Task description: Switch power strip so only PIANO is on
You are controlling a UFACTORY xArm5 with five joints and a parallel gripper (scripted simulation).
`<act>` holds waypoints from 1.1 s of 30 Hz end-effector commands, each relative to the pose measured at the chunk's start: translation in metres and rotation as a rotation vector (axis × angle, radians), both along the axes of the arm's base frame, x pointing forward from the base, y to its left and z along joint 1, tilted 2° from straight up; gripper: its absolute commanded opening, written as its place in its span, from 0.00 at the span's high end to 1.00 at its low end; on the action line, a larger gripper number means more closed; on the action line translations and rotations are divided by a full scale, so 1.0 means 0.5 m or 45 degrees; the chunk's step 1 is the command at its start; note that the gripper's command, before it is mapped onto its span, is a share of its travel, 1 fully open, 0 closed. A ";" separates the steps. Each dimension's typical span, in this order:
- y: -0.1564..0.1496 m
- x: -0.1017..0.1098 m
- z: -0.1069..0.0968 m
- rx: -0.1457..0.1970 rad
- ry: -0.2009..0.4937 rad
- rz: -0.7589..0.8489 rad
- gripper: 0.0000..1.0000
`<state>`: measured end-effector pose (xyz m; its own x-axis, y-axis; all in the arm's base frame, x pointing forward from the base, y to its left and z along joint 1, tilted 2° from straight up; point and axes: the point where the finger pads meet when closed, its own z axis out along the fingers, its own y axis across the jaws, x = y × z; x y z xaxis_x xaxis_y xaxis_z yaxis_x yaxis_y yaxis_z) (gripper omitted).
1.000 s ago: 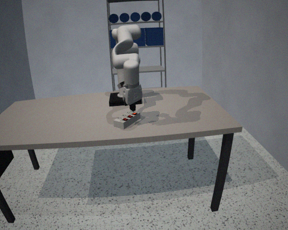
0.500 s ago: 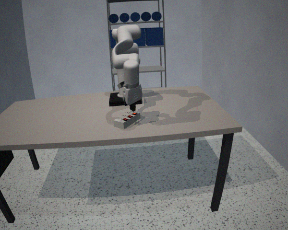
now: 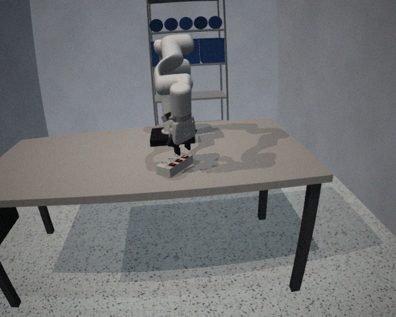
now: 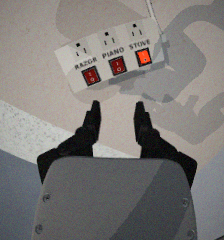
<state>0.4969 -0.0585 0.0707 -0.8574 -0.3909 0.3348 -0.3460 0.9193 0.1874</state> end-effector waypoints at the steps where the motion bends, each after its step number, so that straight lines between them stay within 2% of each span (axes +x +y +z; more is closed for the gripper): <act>1: 0.000 0.003 0.003 -0.001 -0.005 0.000 0.00; 24: -0.002 0.001 0.005 0.001 -0.004 0.001 0.00; 32: -0.009 -0.005 0.013 0.010 0.007 0.009 0.00; 33: -0.024 -0.020 0.030 0.030 0.029 0.026 0.00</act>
<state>0.4930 -0.0628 0.0757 -0.8512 -0.4001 0.3397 -0.3509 0.9151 0.1984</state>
